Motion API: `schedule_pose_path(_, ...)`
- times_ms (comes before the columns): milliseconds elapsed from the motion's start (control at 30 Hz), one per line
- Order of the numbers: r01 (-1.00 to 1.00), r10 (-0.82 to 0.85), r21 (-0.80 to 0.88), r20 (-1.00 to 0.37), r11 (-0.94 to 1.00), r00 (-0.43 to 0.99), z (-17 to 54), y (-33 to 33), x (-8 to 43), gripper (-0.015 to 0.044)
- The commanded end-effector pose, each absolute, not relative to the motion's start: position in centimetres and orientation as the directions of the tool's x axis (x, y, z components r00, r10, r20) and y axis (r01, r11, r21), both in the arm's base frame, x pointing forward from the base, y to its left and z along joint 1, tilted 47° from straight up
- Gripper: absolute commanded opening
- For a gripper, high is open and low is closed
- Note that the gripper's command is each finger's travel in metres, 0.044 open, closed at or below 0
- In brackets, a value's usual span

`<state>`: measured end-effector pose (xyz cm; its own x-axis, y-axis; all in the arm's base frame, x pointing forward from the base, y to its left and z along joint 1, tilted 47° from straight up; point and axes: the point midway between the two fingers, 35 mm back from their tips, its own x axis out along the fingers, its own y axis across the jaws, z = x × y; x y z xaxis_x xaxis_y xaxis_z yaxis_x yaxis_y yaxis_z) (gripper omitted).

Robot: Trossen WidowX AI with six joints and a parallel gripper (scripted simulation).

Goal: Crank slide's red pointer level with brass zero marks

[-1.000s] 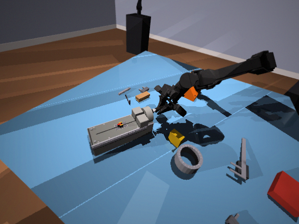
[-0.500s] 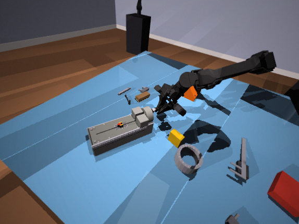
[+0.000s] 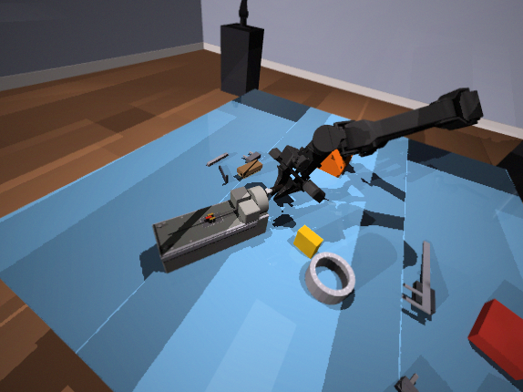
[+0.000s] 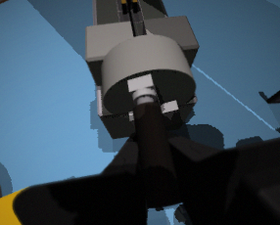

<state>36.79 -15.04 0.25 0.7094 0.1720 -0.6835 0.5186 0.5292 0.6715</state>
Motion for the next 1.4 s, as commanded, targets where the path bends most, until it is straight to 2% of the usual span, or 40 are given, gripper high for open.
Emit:
schedule_pose_path(0,0.541,0.154,0.661,-0.695,0.52,0.702,-0.2,-15.66,36.25,0.0)
schedule_pose_path(1367,0.541,0.154,0.661,-0.695,0.52,0.702,-1.03,-15.98,35.81,0.0)
